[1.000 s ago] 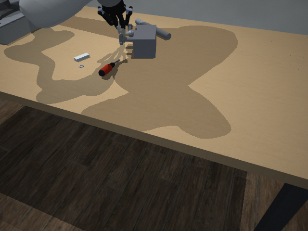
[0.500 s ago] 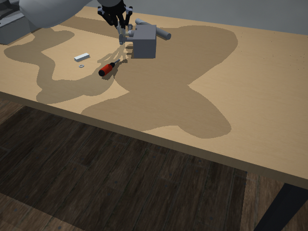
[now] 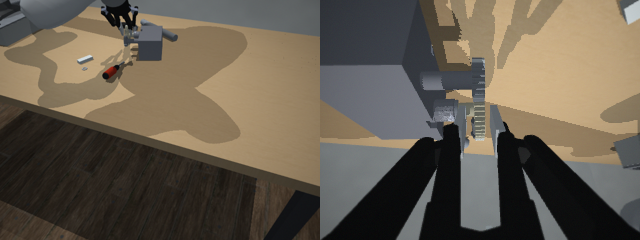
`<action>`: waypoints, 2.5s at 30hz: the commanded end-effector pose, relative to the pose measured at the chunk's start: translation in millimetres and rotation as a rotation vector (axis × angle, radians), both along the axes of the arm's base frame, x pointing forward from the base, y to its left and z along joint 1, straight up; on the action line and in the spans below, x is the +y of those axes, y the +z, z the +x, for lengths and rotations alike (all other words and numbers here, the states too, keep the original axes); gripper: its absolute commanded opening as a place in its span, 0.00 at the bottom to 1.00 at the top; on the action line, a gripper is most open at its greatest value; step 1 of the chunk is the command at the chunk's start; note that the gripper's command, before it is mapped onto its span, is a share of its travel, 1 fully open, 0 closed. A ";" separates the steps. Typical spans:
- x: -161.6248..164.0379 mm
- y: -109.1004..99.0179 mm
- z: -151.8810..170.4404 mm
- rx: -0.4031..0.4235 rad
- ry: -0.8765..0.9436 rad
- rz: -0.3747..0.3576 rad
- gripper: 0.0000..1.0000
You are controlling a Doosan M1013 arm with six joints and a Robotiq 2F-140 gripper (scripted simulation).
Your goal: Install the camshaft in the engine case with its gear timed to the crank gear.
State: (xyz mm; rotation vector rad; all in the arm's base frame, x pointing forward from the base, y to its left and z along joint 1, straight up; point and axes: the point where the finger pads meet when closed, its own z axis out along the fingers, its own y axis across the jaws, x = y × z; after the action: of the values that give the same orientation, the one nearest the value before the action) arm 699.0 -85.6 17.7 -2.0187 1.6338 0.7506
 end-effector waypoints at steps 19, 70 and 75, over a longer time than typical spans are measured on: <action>3.4 0.2 2.6 0.004 -0.007 0.008 0.19; 3.5 0.2 2.9 0.004 -0.007 0.008 0.19; 3.5 0.2 2.9 0.004 -0.007 0.008 0.19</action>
State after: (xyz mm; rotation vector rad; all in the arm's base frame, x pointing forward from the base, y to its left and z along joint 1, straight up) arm 701.5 -82.3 15.3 -2.0153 1.6365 0.7627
